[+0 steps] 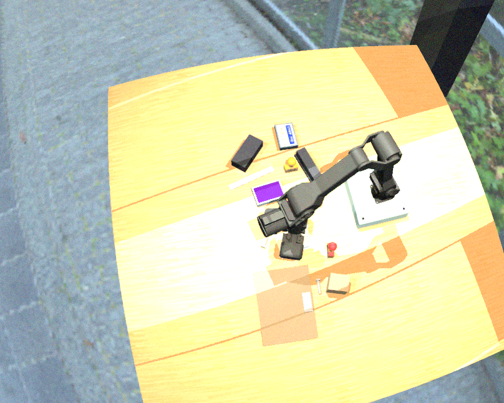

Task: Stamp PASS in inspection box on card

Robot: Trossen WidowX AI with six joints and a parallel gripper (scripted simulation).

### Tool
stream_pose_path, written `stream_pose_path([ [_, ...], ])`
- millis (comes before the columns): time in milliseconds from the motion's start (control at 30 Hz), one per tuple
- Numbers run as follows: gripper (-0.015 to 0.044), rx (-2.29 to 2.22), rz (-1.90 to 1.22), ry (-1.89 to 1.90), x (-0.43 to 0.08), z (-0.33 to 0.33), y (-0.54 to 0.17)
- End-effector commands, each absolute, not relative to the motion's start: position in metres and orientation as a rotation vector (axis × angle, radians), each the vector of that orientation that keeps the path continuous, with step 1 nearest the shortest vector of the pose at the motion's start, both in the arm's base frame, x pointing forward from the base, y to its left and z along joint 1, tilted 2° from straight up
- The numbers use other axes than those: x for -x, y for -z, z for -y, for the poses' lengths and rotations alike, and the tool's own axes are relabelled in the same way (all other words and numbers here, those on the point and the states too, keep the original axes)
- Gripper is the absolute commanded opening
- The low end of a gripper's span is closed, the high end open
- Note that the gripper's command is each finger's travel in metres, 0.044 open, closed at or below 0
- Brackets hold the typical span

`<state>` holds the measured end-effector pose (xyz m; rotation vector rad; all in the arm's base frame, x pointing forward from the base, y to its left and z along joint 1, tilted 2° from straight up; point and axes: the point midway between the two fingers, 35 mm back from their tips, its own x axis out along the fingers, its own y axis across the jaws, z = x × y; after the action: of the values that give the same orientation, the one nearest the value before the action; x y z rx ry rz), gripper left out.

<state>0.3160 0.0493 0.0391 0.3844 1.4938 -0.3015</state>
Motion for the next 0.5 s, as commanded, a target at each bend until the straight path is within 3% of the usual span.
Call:
stream_pose_path([
  [0,0.0000,-0.385,-1.494,0.308,-0.3153,-0.0488,-0.0350],
  [467,0.0000,-0.385,-1.493,0.308,-0.3152,-0.0489,-0.0325],
])
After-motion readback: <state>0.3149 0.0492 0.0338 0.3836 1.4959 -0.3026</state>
